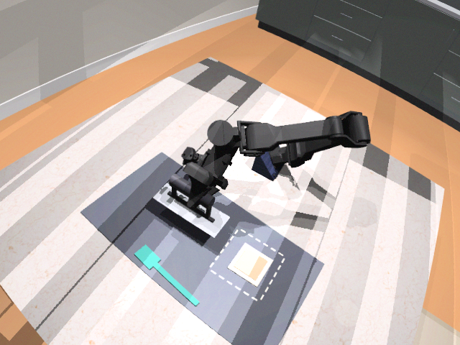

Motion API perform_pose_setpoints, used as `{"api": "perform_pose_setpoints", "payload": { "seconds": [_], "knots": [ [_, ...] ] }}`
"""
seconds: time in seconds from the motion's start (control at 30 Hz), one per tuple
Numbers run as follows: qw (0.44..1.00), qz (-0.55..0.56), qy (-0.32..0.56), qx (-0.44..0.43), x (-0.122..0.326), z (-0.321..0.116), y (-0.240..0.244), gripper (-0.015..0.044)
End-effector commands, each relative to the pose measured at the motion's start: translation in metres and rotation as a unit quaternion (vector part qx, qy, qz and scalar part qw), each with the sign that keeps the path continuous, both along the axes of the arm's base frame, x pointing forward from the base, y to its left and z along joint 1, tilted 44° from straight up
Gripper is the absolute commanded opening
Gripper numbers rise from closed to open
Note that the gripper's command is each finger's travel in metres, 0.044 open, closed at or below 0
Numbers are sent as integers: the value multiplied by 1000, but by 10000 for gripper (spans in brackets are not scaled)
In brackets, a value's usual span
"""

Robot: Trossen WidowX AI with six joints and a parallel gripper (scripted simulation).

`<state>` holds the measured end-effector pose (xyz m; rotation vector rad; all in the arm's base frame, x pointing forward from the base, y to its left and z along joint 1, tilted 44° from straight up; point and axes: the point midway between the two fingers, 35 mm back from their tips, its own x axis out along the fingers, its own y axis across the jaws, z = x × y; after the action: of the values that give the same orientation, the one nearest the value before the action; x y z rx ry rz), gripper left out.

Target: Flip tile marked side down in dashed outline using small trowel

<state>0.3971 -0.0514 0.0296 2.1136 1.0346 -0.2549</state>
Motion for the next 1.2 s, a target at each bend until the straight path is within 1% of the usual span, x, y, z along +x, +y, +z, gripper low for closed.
{"api": "perform_pose_setpoints", "payload": {
  "seconds": [0.0,0.87,1.17],
  "knots": [
    [1000,0,-6,-3,2,2,-3,0],
    [1000,0,-5,-2,2,1,-3,0],
    [1000,10,1,-5,0,-5,-3,0]
  ]
}}
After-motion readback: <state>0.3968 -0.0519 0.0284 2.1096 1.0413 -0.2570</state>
